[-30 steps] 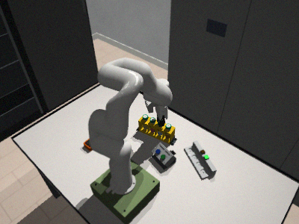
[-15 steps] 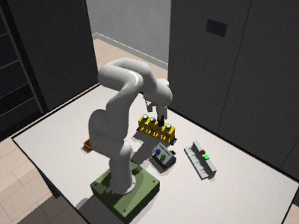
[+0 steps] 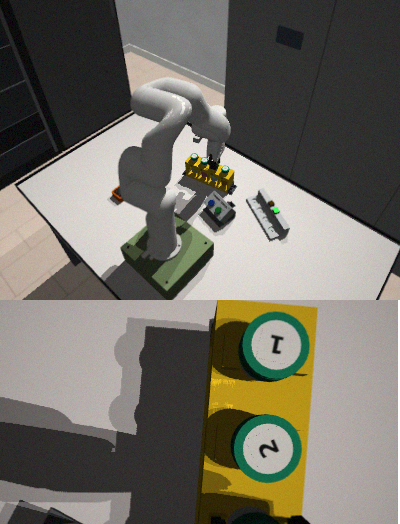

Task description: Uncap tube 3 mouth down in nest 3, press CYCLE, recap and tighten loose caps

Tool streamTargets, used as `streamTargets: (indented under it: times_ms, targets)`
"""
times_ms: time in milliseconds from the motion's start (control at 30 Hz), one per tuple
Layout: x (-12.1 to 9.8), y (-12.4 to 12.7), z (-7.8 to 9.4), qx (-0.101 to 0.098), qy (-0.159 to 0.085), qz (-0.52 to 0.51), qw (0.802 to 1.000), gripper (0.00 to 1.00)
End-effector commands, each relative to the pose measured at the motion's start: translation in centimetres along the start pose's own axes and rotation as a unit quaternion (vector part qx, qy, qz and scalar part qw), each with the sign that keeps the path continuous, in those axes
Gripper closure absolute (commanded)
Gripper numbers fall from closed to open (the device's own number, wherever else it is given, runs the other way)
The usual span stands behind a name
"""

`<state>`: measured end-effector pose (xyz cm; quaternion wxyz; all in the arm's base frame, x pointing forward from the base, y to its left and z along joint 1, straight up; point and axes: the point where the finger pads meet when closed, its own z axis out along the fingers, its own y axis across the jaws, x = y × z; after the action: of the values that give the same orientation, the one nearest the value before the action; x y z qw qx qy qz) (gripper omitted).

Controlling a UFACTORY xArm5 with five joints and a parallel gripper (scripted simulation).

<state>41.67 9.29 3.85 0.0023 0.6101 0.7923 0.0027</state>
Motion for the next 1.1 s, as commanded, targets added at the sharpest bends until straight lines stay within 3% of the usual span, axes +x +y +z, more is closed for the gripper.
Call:
streamTargets:
  times_ms: [0, 200, 500, 767, 800, 1067]
  targets:
    - [0.00, 0.09, -0.07, -0.001, -0.002, 0.126, 0.992, 1.00]
    - [0.00, 0.09, -0.06, -0.001, -0.002, 0.225, 0.974, 1.00]
    - [-0.01, 0.09, -0.04, -0.002, -0.001, 0.423, 0.906, 1.00]
    - [-0.01, 0.09, -0.04, -0.002, -0.001, 0.423, 0.906, 1.00]
    - [-0.01, 0.09, -0.04, -0.002, -0.001, 0.423, 0.906, 0.54]
    - [-0.01, 0.09, -0.04, -0.002, -0.001, 0.423, 0.906, 0.54]
